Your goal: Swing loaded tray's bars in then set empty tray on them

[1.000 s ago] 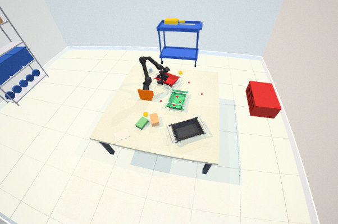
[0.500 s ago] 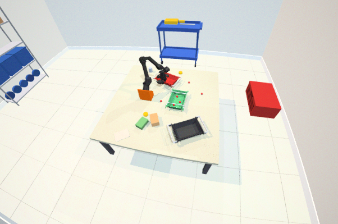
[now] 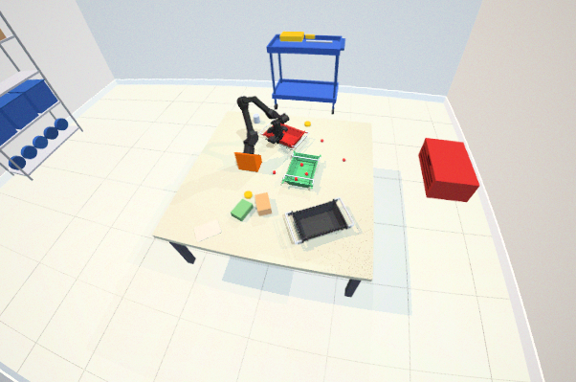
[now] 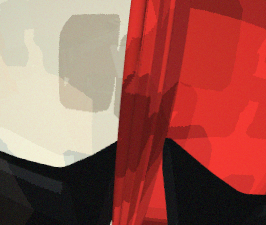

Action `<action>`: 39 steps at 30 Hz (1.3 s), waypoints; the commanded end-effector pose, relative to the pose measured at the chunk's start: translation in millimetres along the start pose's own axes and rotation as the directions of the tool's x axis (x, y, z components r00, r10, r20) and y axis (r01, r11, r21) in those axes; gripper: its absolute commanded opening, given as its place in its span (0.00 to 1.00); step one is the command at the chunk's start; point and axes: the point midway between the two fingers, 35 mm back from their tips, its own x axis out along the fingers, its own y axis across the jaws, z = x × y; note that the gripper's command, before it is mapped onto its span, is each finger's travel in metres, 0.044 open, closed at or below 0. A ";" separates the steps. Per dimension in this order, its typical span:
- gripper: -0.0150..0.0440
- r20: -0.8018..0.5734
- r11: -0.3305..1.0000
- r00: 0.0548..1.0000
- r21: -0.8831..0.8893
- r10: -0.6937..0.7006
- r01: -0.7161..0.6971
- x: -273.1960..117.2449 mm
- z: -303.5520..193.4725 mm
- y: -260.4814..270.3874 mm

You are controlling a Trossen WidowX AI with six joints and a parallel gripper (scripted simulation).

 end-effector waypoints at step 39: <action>0.25 -0.010 1.000 1.000 0.001 0.027 -0.027 -123.4 -6.1 -13.8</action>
